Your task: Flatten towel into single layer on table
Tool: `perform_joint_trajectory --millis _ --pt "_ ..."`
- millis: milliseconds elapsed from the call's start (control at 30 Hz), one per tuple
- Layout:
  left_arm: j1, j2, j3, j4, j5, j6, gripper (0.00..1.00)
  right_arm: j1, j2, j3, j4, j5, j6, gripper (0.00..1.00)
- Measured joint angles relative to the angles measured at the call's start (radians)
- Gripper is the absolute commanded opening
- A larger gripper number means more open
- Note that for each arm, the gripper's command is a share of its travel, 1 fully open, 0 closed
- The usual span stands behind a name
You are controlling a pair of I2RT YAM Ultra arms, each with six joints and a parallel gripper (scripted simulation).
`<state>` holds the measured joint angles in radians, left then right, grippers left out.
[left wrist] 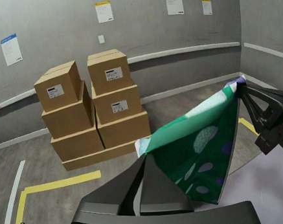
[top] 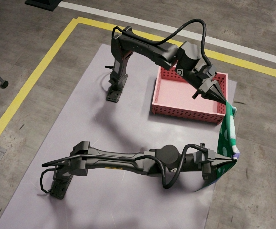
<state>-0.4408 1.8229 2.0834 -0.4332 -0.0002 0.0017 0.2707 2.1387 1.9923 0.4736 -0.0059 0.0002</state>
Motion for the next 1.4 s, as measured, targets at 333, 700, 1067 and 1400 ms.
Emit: perform_joint_trajectory --millis 333,700,1067,1400 --pt "-0.030 0.060 -0.129 0.290 -0.001 0.000 0.00 -0.056 0.110 0.030 0.126 -0.002 0.000 0.00" --pt "-0.042 0.142 -0.181 0.560 0.003 0.000 0.00 -0.088 0.183 0.087 0.175 -0.002 0.000 0.00" --pt "-0.045 0.132 -0.149 0.514 0.003 0.000 0.00 -0.087 0.127 0.062 0.122 -0.002 0.000 0.00" --pt "-0.063 0.092 -0.131 0.351 0.003 0.000 0.00 -0.088 0.000 -0.071 -0.025 -0.002 0.000 0.00"
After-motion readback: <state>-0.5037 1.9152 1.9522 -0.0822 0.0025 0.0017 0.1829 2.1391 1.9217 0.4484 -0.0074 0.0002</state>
